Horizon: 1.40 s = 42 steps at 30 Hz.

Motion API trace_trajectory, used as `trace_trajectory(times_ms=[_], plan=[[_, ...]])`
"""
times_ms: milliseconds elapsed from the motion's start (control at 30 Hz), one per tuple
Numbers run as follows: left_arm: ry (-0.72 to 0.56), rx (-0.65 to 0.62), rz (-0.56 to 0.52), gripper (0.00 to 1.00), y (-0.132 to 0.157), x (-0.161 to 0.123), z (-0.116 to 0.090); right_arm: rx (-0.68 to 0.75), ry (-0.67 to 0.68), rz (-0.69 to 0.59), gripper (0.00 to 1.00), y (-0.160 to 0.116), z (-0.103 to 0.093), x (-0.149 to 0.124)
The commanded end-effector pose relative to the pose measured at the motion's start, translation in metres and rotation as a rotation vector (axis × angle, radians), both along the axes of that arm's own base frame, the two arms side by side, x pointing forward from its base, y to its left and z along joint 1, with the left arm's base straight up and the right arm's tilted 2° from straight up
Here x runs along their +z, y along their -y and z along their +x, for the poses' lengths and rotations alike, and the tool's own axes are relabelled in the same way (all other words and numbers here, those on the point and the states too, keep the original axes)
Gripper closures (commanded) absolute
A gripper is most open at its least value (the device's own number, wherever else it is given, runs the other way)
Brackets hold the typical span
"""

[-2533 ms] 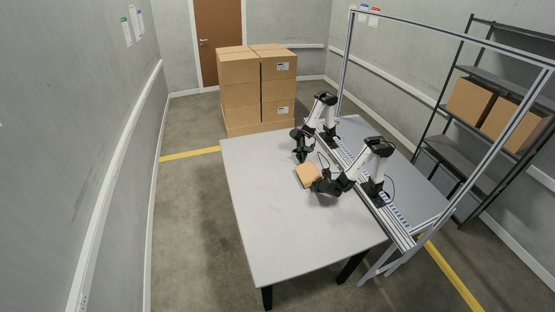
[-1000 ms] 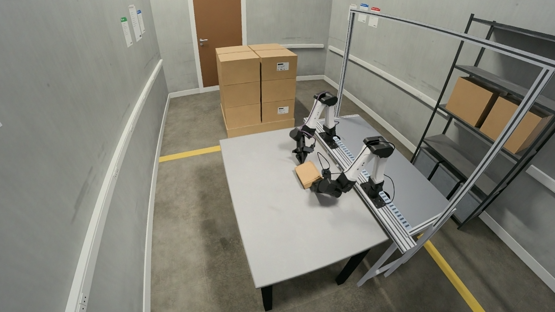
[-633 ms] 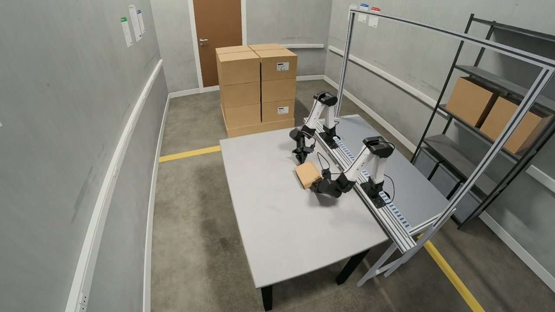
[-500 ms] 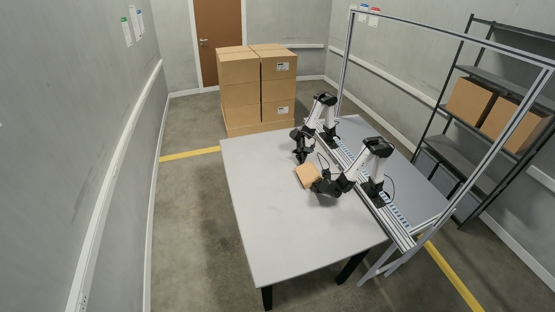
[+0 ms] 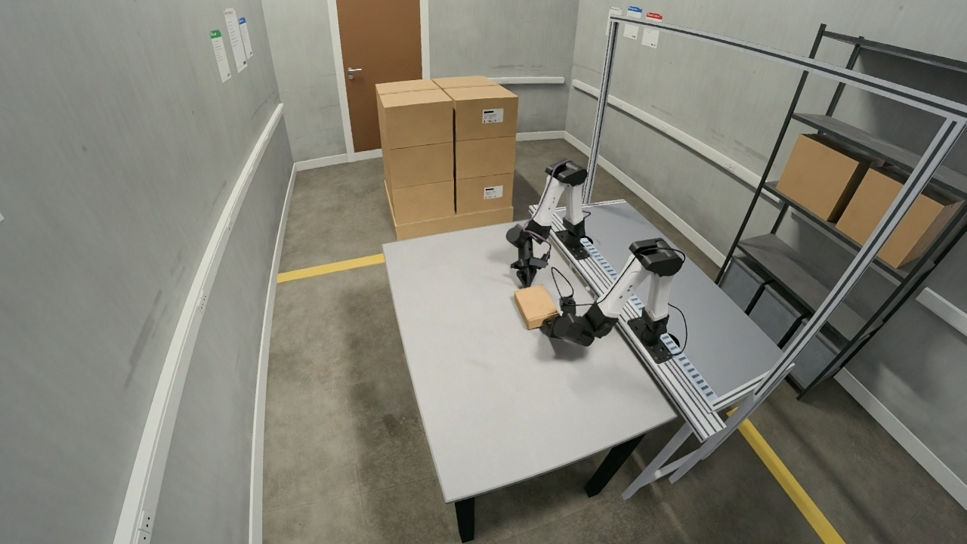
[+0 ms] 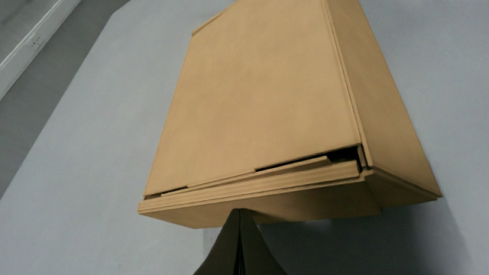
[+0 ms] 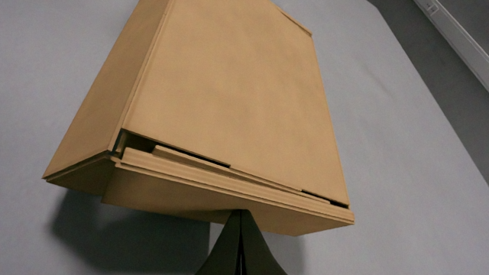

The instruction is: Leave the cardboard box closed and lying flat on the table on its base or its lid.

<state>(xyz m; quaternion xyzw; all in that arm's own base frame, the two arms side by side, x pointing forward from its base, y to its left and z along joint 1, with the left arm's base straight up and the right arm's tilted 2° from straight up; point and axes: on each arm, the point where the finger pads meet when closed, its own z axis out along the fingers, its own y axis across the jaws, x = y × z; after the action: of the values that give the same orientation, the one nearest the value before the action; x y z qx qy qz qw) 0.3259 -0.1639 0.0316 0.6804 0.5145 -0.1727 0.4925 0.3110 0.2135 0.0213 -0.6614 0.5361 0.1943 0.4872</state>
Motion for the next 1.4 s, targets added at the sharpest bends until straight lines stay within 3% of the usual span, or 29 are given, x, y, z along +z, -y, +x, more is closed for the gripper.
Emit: trace_trajectory(times_ms=[0,1233,1367], plan=[[0.045,-0.049,-0.029,0.99,0.011,0.012,-0.001,0.029,0.065,0.038,0.99,-0.013,0.010,0.016],[0.011,-0.046,-0.028,0.99,0.010,0.001,-0.009,0.029,0.022,0.026,0.99,-0.010,-0.004,0.001],[0.010,-0.046,-0.028,0.99,0.010,0.001,-0.009,0.028,0.042,0.031,0.99,-0.011,0.003,0.007]])
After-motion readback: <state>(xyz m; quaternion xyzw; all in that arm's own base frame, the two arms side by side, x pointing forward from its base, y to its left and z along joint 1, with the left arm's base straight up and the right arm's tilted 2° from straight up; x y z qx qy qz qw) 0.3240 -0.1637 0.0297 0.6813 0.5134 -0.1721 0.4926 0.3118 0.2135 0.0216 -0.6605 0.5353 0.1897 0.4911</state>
